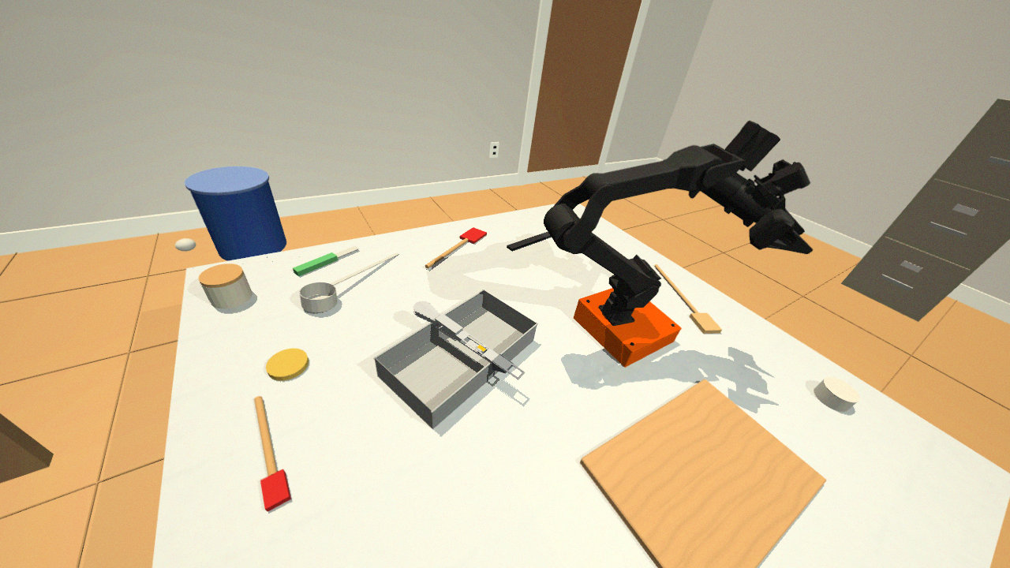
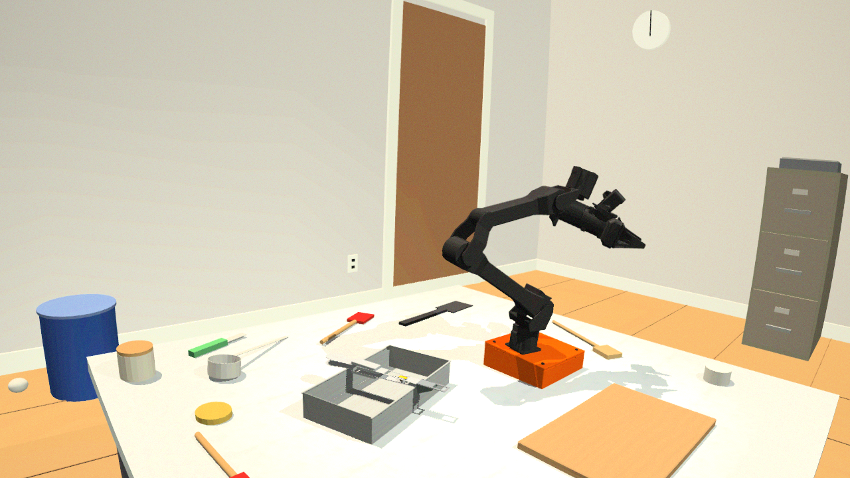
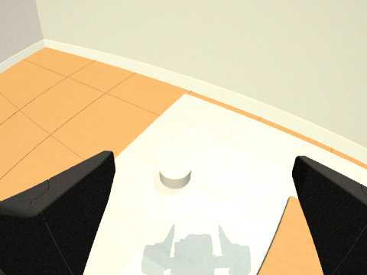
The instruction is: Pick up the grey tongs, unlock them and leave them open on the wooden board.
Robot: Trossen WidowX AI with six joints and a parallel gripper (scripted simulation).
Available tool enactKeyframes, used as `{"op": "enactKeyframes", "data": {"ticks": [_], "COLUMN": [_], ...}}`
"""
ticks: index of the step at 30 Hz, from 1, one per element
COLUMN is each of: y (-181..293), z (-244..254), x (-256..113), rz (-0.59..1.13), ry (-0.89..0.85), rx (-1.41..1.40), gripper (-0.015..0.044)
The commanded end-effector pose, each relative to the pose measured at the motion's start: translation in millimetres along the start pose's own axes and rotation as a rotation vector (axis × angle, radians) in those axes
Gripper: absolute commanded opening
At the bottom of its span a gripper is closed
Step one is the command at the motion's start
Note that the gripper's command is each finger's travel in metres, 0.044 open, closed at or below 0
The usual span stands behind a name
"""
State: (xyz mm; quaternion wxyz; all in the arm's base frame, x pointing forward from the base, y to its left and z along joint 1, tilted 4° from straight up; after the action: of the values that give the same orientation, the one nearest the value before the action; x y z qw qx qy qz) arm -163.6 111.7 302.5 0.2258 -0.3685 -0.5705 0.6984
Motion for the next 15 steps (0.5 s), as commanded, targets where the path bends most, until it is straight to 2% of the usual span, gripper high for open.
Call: {"op": "enactKeyframes", "data": {"ticks": [1, 5, 6, 15], "y": [0.1, 1.2, 1.8, 12.8], "z": [-0.8, -13.3, -19.1, -88.7], "x": [0.9, 12.4, 17.1, 50.7], "rz": [0.002, 0.031, 0.045, 0.242], "ry": [0.006, 0.083, 0.114, 0.367], "rx": [-0.006, -0.079, -0.108, -0.334], "gripper": [0.0374, 0.0269, 0.026, 0.026]}}
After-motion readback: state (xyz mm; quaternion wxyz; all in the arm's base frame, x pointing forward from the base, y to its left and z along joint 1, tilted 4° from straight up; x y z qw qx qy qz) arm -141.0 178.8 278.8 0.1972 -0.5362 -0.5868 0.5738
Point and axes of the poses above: the point midway between the two fingers, 35 mm back from their tips, its own x axis out along the fingers, its own z axis across the jaws, y = z × x, the point moved 1 cm from there along -x, back along the fingers, and after that the axes turned 5 degrees about x, right-handed, at the moved point
